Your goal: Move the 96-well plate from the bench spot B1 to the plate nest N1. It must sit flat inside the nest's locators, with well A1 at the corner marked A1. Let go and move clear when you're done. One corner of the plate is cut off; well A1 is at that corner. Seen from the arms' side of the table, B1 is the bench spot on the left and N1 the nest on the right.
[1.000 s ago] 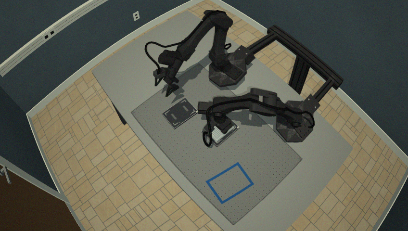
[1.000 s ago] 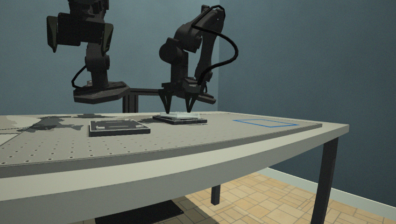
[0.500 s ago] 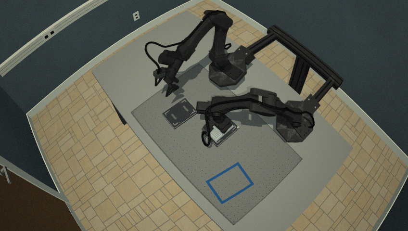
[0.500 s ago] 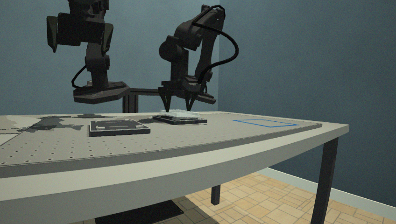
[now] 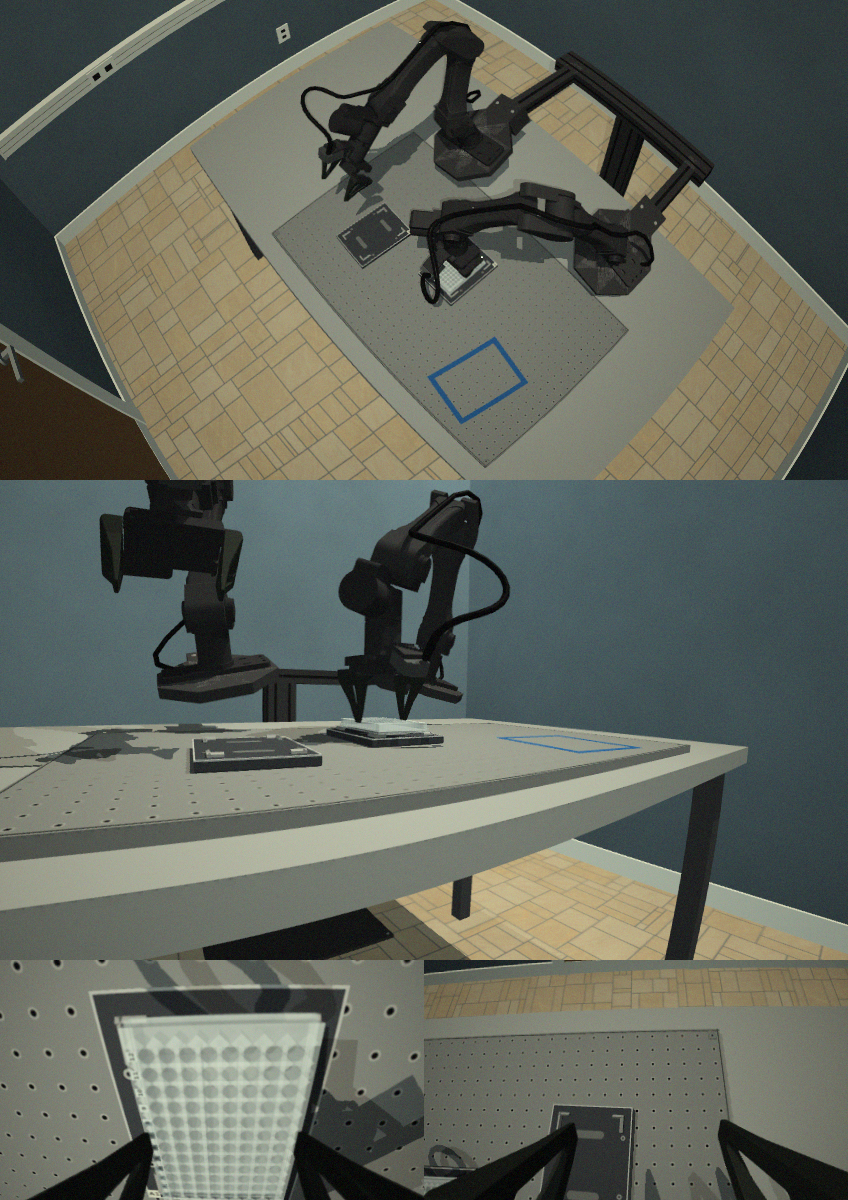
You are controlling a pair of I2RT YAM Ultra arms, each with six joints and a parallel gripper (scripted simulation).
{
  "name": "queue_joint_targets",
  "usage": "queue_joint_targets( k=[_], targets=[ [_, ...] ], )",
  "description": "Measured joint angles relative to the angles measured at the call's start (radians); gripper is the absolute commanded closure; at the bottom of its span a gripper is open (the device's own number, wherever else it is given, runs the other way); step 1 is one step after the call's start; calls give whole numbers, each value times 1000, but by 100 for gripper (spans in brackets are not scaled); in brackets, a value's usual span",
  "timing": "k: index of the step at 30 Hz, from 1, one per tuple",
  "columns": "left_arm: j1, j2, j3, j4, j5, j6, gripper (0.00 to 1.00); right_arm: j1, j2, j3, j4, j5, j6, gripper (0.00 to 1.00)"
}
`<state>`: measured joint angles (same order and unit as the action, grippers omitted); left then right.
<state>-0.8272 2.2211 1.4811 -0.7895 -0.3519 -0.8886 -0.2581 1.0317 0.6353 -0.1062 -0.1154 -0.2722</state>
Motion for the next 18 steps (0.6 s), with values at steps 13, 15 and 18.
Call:
queue_joint_targets(
  k=[13, 15, 18],
  targets=[
    [-8, -7, -19, 0, 0, 0, 24, 0, 0, 0, 0, 0, 0, 0],
    [-8, -7, -19, 0, 0, 0, 24, 0, 0, 0, 0, 0, 0, 0],
    [-8, -7, -19, 0, 0, 0, 24, 0, 0, 0, 0, 0, 0, 0]
  ],
)
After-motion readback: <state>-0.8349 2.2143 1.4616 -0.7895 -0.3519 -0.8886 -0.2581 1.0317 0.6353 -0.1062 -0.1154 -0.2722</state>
